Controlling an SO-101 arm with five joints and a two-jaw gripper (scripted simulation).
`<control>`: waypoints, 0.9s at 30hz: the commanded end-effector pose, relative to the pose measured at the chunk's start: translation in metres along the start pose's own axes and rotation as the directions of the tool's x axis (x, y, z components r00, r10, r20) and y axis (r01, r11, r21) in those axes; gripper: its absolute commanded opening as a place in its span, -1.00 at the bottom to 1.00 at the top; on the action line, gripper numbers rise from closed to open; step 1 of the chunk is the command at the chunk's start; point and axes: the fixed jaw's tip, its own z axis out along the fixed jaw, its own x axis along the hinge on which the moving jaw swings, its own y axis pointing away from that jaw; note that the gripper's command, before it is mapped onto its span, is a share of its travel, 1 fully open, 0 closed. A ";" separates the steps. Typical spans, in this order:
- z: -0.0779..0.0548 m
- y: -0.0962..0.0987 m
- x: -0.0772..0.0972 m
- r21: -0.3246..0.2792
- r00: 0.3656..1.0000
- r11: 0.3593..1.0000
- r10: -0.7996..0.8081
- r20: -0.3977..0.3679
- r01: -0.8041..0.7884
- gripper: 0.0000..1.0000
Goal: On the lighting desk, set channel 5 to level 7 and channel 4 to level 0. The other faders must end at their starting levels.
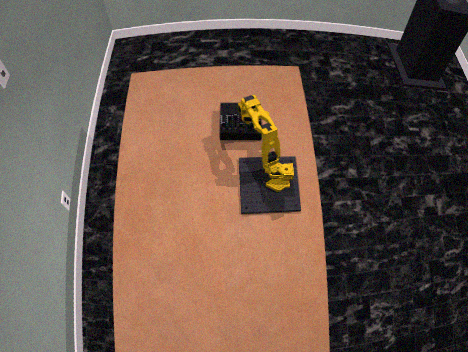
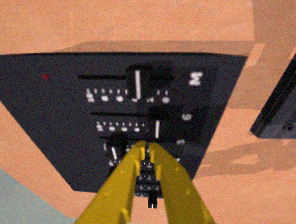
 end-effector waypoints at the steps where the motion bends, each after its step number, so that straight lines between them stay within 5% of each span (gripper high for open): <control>1: 0.000 -0.001 0.002 0.008 1.000 1.000 -0.002 0.003 0.002 -1.00; 27: -0.015 -0.001 0.002 0.008 1.000 1.000 -0.002 0.003 0.002 -1.00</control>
